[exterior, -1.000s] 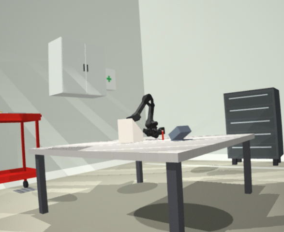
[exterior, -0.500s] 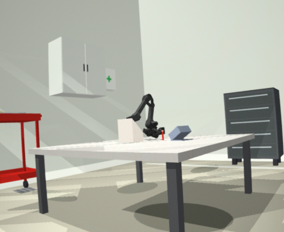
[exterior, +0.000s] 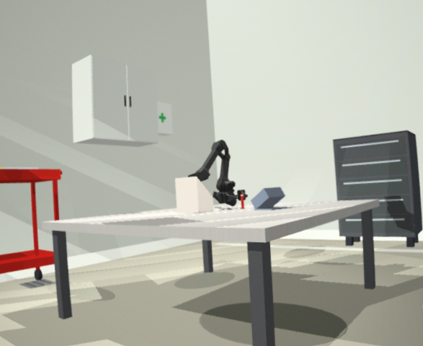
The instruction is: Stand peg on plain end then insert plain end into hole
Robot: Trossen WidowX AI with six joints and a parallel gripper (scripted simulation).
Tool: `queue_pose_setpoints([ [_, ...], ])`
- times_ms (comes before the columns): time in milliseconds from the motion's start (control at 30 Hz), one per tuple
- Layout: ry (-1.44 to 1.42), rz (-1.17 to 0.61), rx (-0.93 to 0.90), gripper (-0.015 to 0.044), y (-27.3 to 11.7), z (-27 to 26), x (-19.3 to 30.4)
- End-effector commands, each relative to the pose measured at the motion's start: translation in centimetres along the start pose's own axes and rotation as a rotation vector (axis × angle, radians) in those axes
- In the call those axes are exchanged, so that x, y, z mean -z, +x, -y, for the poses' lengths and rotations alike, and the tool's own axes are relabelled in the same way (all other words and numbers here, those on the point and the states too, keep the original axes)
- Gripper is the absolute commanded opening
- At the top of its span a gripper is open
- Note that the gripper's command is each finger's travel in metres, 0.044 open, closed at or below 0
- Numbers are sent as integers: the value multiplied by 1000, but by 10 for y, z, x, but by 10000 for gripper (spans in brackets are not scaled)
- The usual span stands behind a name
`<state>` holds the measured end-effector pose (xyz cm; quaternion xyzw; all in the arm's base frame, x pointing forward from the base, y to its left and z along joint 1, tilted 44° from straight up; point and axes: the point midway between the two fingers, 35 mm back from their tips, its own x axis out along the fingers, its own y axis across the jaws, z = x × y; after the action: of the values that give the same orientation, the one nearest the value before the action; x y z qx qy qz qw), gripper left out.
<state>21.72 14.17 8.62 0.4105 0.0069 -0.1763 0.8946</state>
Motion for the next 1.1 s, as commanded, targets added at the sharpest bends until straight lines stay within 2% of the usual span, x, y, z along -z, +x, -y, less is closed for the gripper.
queue_pose_setpoints([
  [0,0,0,0,440,0,0,0],
  [200,1,-2,7,440,1,-5,-11],
  [533,7,-12,26,440,3,-24,-86],
  [867,3,0,0,440,-3,-13,-157],
  [1067,-16,-10,2,440,-3,-12,-159],
])
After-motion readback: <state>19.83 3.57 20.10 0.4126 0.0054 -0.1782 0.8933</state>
